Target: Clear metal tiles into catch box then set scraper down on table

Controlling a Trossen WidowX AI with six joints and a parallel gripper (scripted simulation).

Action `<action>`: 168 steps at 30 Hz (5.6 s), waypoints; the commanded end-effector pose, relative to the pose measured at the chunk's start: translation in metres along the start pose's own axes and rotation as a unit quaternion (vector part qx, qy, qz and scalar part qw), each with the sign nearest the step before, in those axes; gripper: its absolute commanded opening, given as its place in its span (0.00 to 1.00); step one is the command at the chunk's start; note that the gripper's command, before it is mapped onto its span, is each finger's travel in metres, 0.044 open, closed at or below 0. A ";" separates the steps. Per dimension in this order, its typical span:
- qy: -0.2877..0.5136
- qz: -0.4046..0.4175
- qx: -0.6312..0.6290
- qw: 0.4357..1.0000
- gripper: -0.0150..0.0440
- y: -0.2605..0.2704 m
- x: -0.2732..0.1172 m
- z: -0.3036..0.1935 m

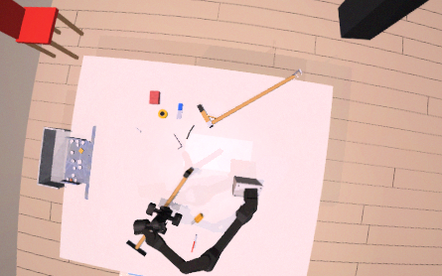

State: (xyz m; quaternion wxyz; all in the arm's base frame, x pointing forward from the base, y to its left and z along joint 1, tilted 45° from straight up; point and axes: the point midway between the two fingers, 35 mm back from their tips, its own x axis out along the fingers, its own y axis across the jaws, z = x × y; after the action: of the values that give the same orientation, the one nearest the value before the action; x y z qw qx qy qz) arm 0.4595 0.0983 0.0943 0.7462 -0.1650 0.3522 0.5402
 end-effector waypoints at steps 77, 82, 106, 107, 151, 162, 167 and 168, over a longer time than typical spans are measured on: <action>0.005 0.001 0.115 0.993 0.25 0.025 -0.100 0.005; 0.005 0.001 0.117 0.993 0.25 0.024 -0.087 0.005; 0.001 0.002 0.127 0.992 0.25 0.029 -0.025 0.006; 0.001 0.002 0.128 0.992 0.25 0.029 -0.023 0.006; -0.001 0.002 0.132 0.991 0.25 0.006 0.002 0.005; -0.001 0.002 0.132 0.991 0.25 -0.005 0.002 0.004; -0.001 0.002 0.132 0.991 0.25 -0.010 0.002 0.003; -0.001 0.002 0.132 0.991 0.25 -0.011 0.002 0.003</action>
State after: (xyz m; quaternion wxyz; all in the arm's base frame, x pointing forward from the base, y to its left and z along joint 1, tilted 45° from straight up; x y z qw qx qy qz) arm 0.4672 0.0990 0.0934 0.7607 -0.0624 0.4219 0.4893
